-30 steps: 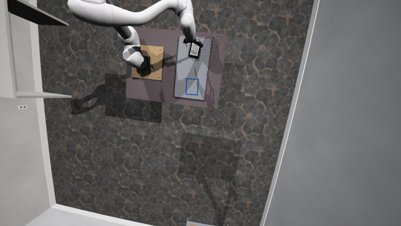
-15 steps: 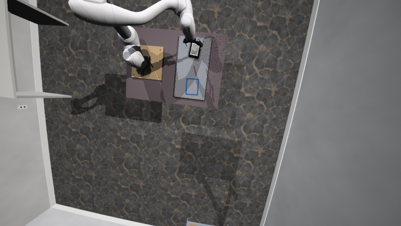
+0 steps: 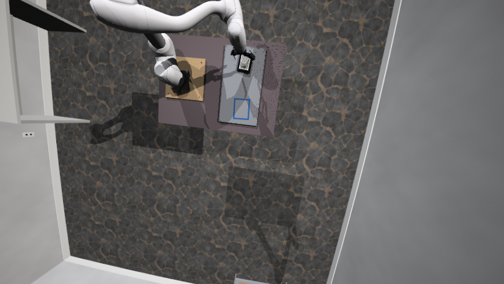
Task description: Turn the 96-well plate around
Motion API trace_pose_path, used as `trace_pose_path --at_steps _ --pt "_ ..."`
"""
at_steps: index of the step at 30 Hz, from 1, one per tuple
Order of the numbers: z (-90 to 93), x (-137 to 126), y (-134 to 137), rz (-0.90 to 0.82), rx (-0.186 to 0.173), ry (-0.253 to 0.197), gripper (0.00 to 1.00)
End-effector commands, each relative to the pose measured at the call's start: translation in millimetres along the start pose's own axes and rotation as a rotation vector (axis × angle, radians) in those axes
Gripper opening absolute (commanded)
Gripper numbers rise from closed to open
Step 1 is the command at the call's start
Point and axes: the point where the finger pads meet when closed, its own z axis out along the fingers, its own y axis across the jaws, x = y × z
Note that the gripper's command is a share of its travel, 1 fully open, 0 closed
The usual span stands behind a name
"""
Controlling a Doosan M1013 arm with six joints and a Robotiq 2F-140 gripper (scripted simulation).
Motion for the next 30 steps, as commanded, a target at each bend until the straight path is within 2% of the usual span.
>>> trace_pose_path --at_steps 1,25,30 --pt "2.9 0.0 0.0 0.0 0.0 0.0 1.0" --pt "39.6 0.0 0.0 0.0 0.0 0.0 1.0" --pt "40.4 0.0 0.0 0.0 0.0 0.0 1.0"
